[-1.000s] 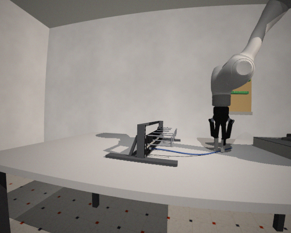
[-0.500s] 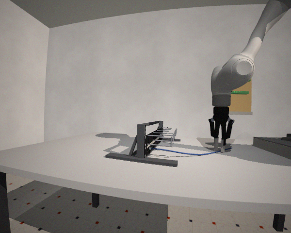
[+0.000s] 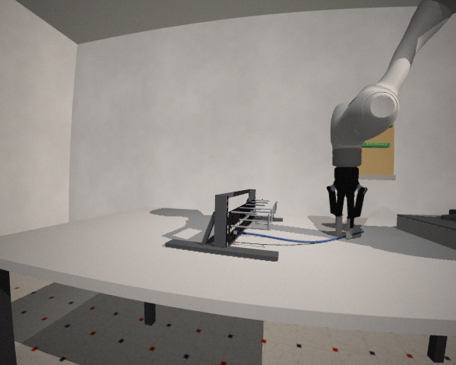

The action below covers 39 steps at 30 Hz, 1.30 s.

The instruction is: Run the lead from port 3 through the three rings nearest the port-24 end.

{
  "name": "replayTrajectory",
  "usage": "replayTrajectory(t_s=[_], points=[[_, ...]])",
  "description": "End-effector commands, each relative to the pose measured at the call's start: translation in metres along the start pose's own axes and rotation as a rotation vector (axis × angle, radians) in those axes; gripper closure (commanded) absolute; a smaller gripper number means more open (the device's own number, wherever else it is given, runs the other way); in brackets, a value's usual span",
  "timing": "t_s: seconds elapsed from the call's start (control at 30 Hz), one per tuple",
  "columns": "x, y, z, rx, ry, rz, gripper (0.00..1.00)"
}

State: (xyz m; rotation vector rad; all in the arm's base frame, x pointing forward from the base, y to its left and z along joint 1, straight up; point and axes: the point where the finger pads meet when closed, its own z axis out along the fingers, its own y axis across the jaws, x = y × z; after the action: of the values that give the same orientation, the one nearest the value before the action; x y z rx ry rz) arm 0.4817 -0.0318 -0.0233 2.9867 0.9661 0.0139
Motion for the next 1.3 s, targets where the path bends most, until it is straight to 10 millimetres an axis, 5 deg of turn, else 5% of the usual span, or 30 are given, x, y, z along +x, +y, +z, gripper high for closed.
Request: replayTrajectory(t_s=[0.0,0.03,1.27], points=[[-0.0028,-0.001,0.0024,0.001,-0.003,0.0,0.8],[-0.0028,-0.001,0.0024,0.001,-0.003,0.0,1.0],[-0.0028,-0.001,0.0024,0.001,-0.003,0.0,1.0]])
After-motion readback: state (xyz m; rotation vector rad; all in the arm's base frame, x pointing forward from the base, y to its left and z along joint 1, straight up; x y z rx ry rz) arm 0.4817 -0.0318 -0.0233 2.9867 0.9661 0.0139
